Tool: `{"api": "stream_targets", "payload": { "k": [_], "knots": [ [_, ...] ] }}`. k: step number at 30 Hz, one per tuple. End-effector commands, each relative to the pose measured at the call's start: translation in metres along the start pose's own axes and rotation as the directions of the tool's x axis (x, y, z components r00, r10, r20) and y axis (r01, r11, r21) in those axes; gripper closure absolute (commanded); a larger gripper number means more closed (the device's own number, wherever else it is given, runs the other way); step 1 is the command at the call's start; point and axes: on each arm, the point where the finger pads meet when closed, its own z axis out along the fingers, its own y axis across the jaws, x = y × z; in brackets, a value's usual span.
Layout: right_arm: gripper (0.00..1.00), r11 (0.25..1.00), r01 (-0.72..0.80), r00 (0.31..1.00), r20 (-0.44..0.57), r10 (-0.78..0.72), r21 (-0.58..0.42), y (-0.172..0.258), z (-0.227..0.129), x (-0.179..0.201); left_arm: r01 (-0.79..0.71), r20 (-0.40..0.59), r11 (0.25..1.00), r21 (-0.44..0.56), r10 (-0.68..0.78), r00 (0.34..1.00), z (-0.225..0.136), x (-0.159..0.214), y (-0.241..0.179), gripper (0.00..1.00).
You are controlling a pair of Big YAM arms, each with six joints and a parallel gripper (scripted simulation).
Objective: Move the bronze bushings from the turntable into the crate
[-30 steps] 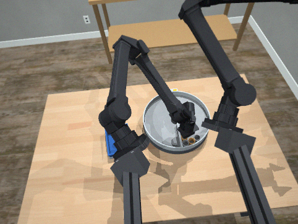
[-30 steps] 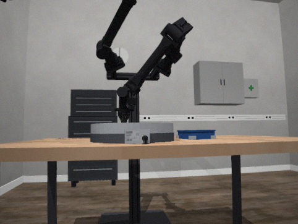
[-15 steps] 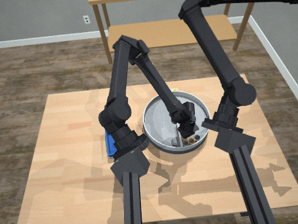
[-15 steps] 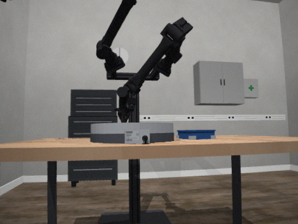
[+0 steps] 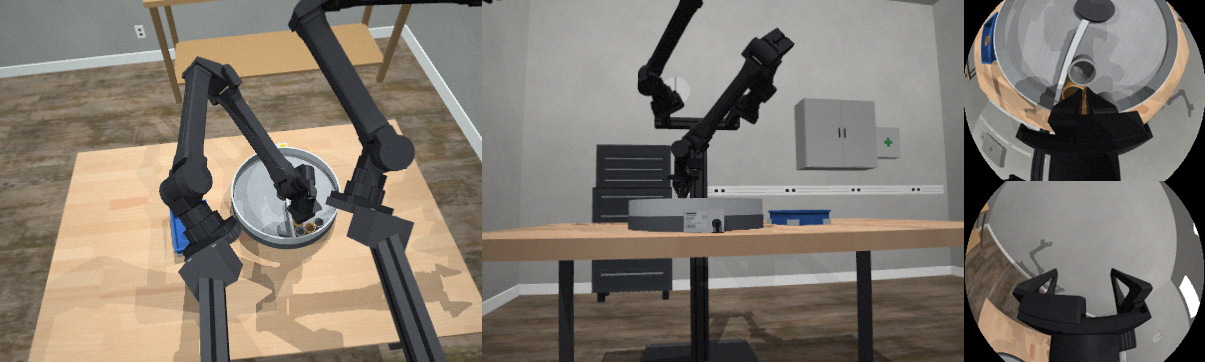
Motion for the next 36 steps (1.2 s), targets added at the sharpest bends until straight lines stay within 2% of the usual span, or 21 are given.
{"api": "stream_targets", "payload": {
  "k": [1,5,7,20,27,36],
  "knots": [
    [0.0,1.0,0.008,0.999,0.054,-0.009,0.015,-0.007,-0.004,-0.033,-0.02,-0.028,0.999,-0.034,0.019,0.999,0.002,0.016,0.02,1.0],
    [0.0,1.0,0.008,0.999,0.054,-0.009,0.015,-0.007,-0.004,-0.033,-0.033,-0.032,0.999,-0.025,0.032,0.999,-0.006,0.021,0.018,1.0],
    [0.0,1.0,0.008,0.999,0.054,-0.009,0.015,-0.007,-0.004,-0.033,-0.022,-0.011,1.0,0.003,0.022,1.0,-0.018,0.009,0.004,1.0],
    [0.0,1.0,0.008,0.999,0.054,-0.009,0.015,-0.007,-0.004,-0.033,-0.019,-0.006,1.0,0.004,0.019,1.0,-0.071,0.007,0.003,1.0],
    [0.0,1.0,0.008,0.999,0.054,-0.009,0.015,-0.007,-0.004,-0.033,-0.017,-0.005,1.0,0.005,0.017,1.0,-0.08,0.006,0.002,1.0],
    [0.0,1.0,0.008,0.999,0.054,-0.009,0.015,-0.007,-0.004,-0.033,0.004,-0.003,1.0,-0.006,-0.004,1.0,-0.073,0.0,0.005,1.0]
  ]
}}
